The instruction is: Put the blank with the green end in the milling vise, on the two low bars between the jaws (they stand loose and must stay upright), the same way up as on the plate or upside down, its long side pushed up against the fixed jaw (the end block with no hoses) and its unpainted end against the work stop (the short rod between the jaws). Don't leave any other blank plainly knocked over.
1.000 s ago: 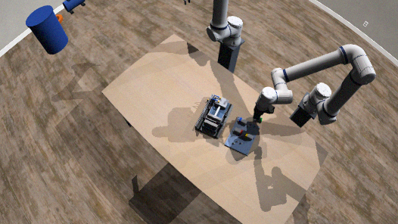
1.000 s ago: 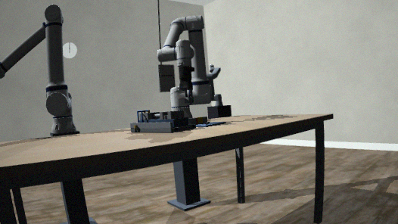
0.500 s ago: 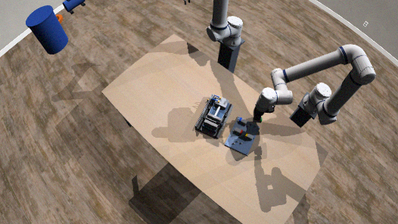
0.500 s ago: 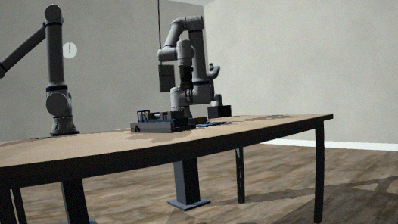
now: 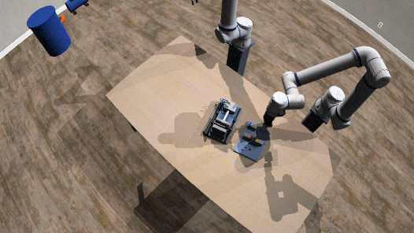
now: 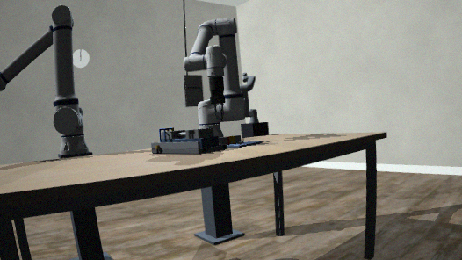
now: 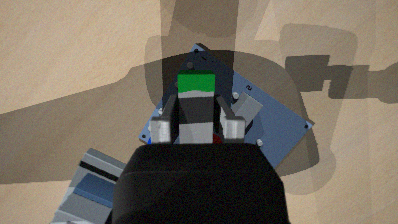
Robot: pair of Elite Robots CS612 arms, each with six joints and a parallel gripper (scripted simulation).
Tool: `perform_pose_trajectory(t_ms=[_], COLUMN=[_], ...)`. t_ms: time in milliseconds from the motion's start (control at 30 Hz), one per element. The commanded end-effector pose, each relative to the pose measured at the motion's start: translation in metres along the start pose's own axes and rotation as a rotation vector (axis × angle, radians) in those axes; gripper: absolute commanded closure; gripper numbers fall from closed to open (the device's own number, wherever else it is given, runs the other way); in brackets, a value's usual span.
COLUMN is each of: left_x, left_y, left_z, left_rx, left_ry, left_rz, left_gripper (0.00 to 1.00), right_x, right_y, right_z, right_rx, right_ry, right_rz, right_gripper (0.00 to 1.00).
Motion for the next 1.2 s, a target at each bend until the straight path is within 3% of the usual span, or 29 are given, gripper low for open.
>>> perform_pose_trajectory(t_ms=[0, 1167], left_x=[0.0009, 0.0009], left_y=[0.0001, 0.0], left_z=[-0.0005, -0.0005], left_rx=[0.061, 0.469], left_ry=[-0.002, -0.002], left_rz=[-0.001, -0.001], left_gripper=[1.0, 1.0], right_x=[0.001, 0.001], right_y=[0.0, 0.0], right_z=[-0.0006, -0.0006], right_rx=[0.0, 0.0], right_ry=[-0.002, -0.002], right_rz=[0.0, 0.0], right_gripper=[0.0, 0.0])
Point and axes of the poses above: on each arm, the point where the finger pads meet when closed, its own x axis back along the fingers, its own y axis across the jaws, z = x × y, the point moved 7 cm from there along x, back along the fingers, and after that the axes turned 14 degrees about -x, right-handed, at the moved point
